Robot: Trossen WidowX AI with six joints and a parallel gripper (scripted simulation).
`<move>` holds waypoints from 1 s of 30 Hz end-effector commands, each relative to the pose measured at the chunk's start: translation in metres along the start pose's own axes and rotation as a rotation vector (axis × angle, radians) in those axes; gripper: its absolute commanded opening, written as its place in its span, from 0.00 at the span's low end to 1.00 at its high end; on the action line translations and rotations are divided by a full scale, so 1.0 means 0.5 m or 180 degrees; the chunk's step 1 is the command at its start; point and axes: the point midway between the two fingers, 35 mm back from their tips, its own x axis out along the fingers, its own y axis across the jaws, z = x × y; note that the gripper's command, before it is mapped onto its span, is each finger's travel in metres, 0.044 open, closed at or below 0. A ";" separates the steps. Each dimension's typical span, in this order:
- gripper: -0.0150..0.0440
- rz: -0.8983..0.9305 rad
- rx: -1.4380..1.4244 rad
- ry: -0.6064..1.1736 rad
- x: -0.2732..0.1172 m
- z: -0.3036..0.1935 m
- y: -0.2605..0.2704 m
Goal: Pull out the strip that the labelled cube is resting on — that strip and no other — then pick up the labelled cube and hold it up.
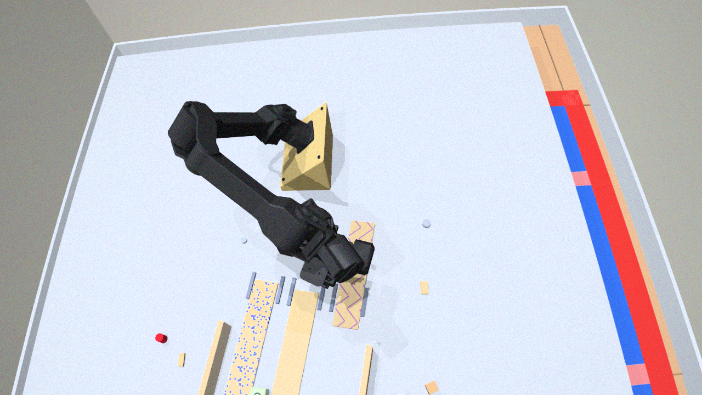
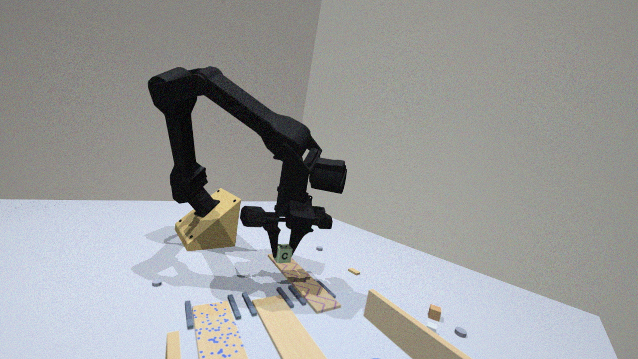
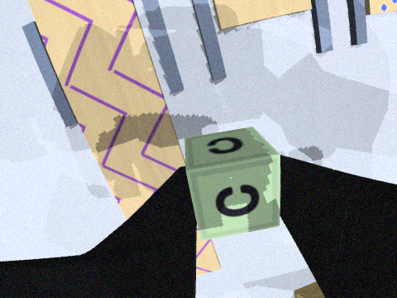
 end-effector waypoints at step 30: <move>0.25 0.0016 0.0006 0.0003 -0.072 -0.031 -0.014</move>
